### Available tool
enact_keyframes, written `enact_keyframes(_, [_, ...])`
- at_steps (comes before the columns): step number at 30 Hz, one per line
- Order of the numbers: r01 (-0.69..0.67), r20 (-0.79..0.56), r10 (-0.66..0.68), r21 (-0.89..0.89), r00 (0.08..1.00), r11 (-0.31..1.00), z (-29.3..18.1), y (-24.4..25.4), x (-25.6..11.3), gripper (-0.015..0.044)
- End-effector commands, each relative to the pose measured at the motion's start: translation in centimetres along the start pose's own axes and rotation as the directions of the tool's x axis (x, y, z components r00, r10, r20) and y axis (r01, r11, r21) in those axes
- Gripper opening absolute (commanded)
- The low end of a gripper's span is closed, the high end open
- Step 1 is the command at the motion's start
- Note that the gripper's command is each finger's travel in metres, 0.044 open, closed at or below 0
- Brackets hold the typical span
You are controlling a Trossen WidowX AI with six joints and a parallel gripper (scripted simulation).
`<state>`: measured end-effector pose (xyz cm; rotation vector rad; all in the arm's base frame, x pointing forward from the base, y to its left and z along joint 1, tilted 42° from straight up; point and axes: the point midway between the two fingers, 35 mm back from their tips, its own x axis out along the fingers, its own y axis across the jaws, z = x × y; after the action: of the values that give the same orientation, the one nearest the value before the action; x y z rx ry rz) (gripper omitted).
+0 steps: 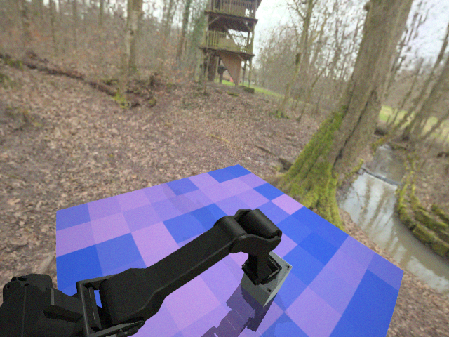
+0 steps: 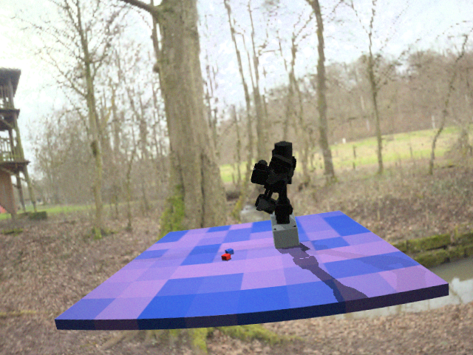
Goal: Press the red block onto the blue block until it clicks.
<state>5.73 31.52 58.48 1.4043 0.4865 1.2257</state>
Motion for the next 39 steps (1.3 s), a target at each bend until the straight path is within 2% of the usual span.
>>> enact_keyframes(1, [0.163,-0.020,-0.169,-0.171,0.985,0.972,0.5,-7.2,2.3,0.0440])
enact_keyframes(9, [0.432,-0.002,-0.466,-0.373,0.885,0.821,4.4,-19.4,3.0,0.0440])
enact_keyframes(15, [0.600,0.036,-0.650,-0.428,0.759,0.677,8.6,-27.5,1.4,0.0440])
enact_keyframes(19, [0.692,0.016,-0.759,-0.425,0.651,0.584,11.0,-32.8,-0.9,0.0440])
enact_keyframes(26, [0.832,-0.080,-0.900,-0.355,0.428,0.427,14.9,-41.1,-7.2,0.0440])
enact_keyframes(32, [0.927,-0.227,-0.939,-0.217,0.258,0.307,17.3,-46.4,-14.6,0.0440])
enact_keyframes(36, [0.970,-0.360,-0.912,-0.067,0.196,0.235,18.2,-48.8,-20.3,0.0440])
enact_keyframes(39, [0.979,-0.463,-0.863,0.083,0.203,0.186,18.3,-49.8,-24.5,0.0440])
